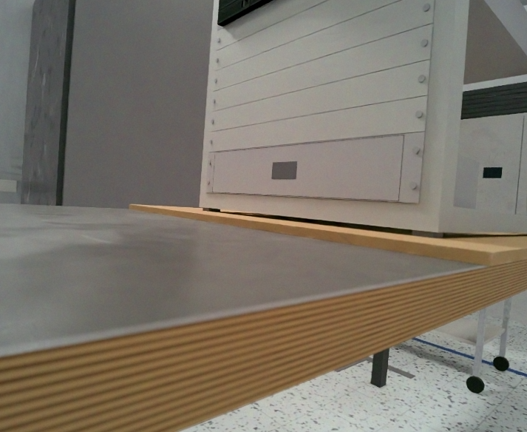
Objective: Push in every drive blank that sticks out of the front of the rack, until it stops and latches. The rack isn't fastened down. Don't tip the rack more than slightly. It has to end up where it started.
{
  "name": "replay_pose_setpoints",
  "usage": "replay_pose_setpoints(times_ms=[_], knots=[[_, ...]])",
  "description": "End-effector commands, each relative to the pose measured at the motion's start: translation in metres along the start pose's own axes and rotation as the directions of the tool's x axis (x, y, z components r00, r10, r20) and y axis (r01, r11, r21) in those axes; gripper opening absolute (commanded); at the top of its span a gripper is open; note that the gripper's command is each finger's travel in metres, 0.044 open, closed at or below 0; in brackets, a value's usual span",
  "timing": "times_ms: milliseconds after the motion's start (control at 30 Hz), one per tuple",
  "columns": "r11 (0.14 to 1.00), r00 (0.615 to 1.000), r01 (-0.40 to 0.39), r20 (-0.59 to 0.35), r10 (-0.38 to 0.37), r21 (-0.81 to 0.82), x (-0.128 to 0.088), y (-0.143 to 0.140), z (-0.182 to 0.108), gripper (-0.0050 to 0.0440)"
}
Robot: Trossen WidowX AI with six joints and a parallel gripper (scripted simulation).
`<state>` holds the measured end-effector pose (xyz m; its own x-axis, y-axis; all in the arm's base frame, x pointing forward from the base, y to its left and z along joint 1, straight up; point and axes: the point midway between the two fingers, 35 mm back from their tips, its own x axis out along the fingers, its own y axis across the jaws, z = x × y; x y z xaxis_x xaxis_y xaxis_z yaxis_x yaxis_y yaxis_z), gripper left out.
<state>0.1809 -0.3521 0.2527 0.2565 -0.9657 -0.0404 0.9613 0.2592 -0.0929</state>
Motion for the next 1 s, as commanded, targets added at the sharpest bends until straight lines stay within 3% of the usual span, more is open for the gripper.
replay_pose_setpoints(times_ms=[0, 533, 567, 967], knots=[[1.000, 1.000, 0.001, 0.019, -0.002, 0.007, -0.0007, -0.0009, 0.0080, 0.0400], [1.000, 1.000, 0.001, 0.019, -0.002, 0.007, -0.0007, -0.0009, 0.0080, 0.0400], [1.000, 1.000, 0.001, 0.019, -0.002, 0.007, -0.0007, -0.0009, 0.0080, 0.0440], [1.000, 1.000, 0.001, 0.019, -0.002, 0.007, -0.0007, -0.0009, 0.0080, 0.0440]])
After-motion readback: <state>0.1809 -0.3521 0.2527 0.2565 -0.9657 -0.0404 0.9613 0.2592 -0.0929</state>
